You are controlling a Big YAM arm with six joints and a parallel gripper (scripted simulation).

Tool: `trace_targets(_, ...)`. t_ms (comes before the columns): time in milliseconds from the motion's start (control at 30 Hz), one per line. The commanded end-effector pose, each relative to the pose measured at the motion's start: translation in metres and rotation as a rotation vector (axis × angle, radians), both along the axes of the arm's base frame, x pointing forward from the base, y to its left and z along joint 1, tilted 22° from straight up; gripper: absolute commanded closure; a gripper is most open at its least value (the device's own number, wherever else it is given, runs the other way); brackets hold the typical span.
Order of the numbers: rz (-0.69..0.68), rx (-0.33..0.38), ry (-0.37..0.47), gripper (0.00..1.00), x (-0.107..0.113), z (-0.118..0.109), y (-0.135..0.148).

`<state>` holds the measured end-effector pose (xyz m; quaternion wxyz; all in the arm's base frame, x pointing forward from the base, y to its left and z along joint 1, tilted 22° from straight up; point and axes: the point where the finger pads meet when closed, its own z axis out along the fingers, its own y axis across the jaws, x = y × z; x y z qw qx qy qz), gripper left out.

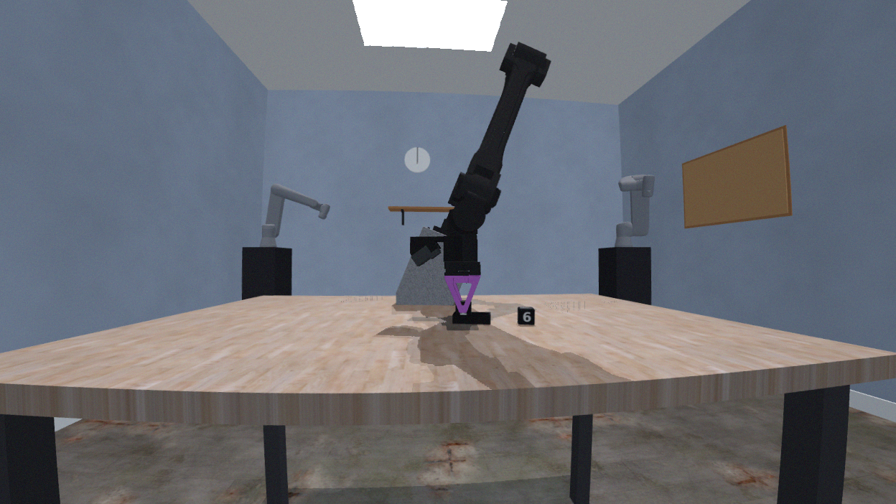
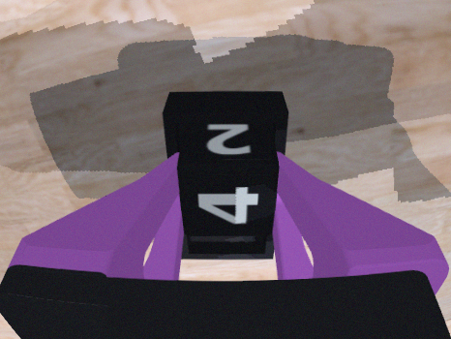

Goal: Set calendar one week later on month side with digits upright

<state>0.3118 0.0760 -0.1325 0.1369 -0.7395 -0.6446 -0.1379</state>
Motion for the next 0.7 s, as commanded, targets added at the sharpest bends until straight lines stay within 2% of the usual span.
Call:
trace_targets(0,-0.006,-0.005,0.009,0.74,-0.0040,-0.0031,0.0018)
trace_targets(567,-0.006,-0.005,0.009,0.74,-0.0040,-0.0031,0.0018)
trace_targets(600,-0.006,-0.005,0.009,0.70,-0.0040,-0.0031,0.0018)
trace_targets(667,-0.006,-0.005,0.009,0.70,-0.0040,-0.0031,0.0018)
